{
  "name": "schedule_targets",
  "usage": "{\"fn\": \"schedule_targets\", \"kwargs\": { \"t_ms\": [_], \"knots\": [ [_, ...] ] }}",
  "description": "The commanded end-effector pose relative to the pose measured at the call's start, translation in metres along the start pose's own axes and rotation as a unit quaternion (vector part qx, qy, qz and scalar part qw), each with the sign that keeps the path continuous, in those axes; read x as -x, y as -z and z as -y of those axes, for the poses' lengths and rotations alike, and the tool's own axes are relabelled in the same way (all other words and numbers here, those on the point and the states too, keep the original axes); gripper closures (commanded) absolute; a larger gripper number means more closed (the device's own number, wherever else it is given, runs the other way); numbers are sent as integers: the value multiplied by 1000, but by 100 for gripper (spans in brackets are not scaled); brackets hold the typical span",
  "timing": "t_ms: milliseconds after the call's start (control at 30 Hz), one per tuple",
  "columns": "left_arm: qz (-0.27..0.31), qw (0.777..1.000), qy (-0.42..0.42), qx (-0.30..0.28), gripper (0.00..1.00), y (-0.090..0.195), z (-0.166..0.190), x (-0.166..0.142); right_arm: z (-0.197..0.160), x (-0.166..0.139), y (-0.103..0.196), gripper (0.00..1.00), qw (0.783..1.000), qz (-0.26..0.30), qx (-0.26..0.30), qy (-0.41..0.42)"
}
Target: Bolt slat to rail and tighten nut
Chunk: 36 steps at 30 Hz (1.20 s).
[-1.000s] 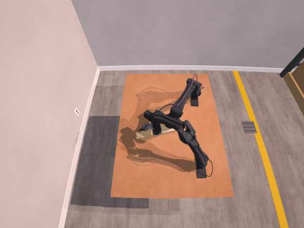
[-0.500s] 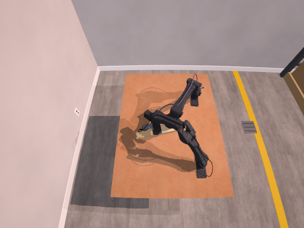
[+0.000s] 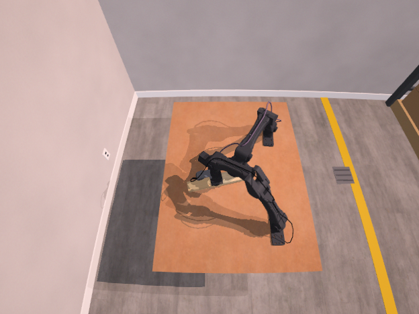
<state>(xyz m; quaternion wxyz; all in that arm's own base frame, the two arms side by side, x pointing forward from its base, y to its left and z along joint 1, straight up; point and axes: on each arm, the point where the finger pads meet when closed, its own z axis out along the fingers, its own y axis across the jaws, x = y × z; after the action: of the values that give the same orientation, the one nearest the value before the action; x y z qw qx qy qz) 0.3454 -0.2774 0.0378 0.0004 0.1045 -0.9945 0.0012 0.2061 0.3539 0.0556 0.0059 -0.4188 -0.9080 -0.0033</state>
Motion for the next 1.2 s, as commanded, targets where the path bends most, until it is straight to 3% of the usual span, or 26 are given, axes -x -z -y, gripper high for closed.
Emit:
{"fn": "schedule_targets", "kwargs": {
  "t_ms": [0, 300, 467, 533, 800, 1033, 1100, 1133, 1167],
  "knots": [
    [5, 1000, 1, -4, 28, 5, 1, 1, -2, 0, 4, 66, 1000, -2, 6, 0],
    [5, 1000, 1, -4, 28, 5, 1, 1, -2, -1, 4, 66, 1000, -2, 6, 7],
    [5, 1000, 1, -4, 28, 5, 1, 1, -2, 0, 5, 66, 983, 0, 6, 183],
    [5, 1000, 1, -4, 28, 5, 1, 1, -2, 0, 5, 66, 983, 0, 6, 183],
    [5, 1000, 1, -4, 28, 5, 1, 1, -2, 0, 6, 66, 920, 1, 6, 392],
    [5, 1000, 1, -4, 28, 5, 1, 1, -2, 0, 7, 66, 844, 2, 4, 536],
    [5, 1000, 1, -4, 28, 5, 1, 1, -2, 0, 7, 66, 844, 2, 4, 536],
    [5, 1000, 1, -4, 28, 5, 1, 1, -2, 0, 7, 66, 811, 3, 3, 585],
    [5, 1000, 1, -4, 28, 5, 1, 1, -2, 1, 7, 66, 798, 3, 3, 603]
  ]
}}
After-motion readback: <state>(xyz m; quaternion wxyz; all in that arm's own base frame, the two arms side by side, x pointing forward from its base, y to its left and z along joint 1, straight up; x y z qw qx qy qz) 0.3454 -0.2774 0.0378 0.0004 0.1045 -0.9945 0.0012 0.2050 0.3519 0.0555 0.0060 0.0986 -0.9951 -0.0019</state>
